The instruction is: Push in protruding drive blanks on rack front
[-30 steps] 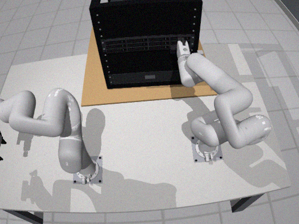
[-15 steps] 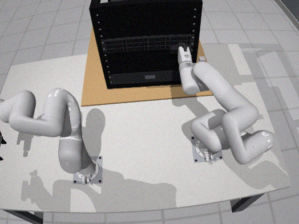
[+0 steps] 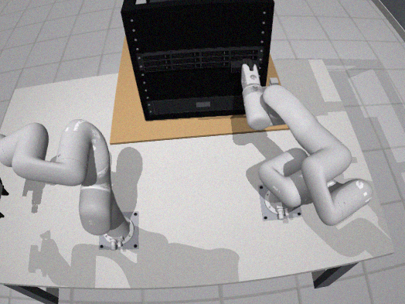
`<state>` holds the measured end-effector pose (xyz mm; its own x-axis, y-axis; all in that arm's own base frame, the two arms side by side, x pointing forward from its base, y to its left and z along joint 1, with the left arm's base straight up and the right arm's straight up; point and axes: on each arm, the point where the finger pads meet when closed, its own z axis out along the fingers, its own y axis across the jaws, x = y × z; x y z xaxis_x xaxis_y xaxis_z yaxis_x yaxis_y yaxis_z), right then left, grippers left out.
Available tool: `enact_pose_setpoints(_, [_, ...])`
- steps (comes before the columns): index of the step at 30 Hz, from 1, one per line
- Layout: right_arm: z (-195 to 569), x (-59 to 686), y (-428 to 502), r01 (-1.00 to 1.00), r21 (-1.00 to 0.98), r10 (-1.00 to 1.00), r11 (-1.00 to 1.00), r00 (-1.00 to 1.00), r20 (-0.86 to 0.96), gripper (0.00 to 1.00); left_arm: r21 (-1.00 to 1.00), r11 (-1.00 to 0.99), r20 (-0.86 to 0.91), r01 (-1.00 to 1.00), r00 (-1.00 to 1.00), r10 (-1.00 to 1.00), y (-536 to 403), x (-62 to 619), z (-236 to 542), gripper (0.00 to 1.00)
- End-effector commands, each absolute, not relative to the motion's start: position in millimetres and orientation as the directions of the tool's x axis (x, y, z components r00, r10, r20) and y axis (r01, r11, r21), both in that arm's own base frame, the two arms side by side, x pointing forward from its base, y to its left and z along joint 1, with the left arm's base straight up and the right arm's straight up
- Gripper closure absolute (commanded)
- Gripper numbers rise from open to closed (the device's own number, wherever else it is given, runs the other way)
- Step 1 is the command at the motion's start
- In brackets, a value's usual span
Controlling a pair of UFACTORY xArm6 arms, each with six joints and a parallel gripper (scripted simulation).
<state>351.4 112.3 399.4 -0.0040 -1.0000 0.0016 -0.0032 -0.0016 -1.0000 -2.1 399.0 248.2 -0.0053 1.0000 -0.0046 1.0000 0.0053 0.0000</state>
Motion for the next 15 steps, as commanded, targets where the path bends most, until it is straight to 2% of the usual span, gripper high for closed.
enact_pose_setpoints(1, [401.4,351.4,112.3,0.0,-1.0,-1.0,0.0,-0.004,0.0,1.0,0.0,0.005,0.0,1.0,-0.005,1.0,400.0,-2.1,250.0,0.0])
enact_pose_setpoints(15, [395.5,351.4,112.3,0.0,-1.0,-1.0,0.0,-0.004,0.0,1.0,0.0,0.005,0.0,1.0,-0.005,1.0,400.0,-2.1,250.0,0.0])
